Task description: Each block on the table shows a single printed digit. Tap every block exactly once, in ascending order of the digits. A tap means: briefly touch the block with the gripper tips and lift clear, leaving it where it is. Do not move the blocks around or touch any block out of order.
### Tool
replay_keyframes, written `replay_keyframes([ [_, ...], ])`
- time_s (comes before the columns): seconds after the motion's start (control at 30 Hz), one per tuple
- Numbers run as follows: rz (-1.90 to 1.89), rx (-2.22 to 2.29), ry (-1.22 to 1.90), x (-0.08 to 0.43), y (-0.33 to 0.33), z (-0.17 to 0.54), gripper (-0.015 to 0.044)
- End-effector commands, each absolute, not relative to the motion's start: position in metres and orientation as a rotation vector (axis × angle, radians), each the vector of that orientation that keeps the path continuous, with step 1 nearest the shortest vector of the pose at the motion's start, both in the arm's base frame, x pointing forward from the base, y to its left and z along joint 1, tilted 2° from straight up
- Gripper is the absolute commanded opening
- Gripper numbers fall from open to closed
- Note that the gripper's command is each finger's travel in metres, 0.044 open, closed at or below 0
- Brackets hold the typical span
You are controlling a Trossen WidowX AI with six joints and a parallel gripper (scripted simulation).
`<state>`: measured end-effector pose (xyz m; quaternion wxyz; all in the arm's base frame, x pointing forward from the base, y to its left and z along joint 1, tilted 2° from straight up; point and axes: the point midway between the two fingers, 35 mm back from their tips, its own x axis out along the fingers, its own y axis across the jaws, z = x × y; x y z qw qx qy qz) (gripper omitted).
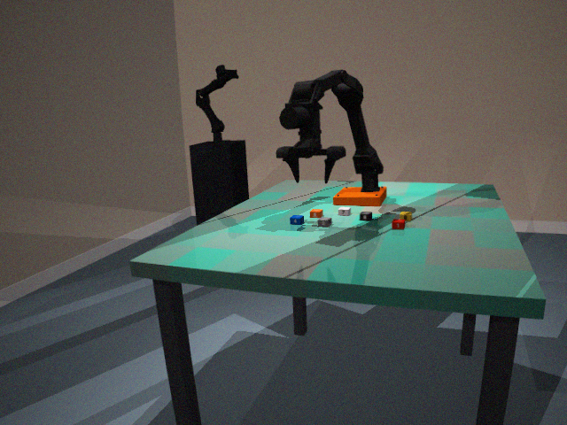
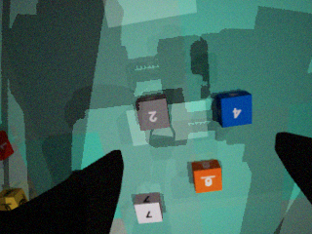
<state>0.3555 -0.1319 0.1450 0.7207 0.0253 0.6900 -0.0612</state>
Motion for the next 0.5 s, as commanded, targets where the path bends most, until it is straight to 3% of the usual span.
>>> replay_keyframes([
  [0.0,-0.108,0.044,1.528,0.368,-0.065,0.142,0.04],
  [0.3,-0.1,0.052,1.53,0.352,0.09,0.135,0.04],
  [0.47,-0.1,0.052,1.53,0.348,0.101,0.135,0.04],
])
